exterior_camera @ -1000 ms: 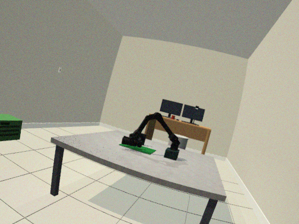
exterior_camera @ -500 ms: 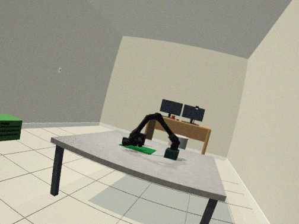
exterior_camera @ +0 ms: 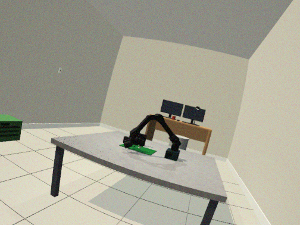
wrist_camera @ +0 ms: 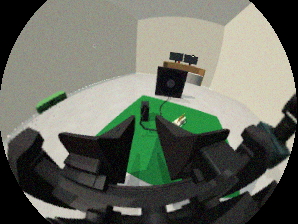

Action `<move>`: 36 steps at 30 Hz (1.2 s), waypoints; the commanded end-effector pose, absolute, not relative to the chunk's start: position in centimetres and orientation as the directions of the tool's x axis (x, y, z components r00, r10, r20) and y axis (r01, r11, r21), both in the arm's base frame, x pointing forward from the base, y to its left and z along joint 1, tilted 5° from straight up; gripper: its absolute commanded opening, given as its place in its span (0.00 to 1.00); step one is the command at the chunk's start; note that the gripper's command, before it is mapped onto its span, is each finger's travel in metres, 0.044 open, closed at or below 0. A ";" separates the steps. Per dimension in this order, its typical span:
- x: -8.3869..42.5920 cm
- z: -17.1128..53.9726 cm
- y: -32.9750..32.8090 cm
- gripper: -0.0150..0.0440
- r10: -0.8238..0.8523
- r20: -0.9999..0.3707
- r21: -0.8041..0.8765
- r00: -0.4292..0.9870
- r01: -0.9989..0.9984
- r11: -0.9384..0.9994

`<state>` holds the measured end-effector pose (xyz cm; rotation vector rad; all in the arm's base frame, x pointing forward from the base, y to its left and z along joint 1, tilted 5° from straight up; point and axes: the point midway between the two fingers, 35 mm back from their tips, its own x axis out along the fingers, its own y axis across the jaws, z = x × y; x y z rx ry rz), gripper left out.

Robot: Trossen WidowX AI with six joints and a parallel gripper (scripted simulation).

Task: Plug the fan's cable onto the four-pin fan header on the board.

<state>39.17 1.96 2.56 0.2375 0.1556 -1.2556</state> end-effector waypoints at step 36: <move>36.2 5.5 0.9 1.00 -0.782 -0.623 -0.106 -0.025 0.993 0.053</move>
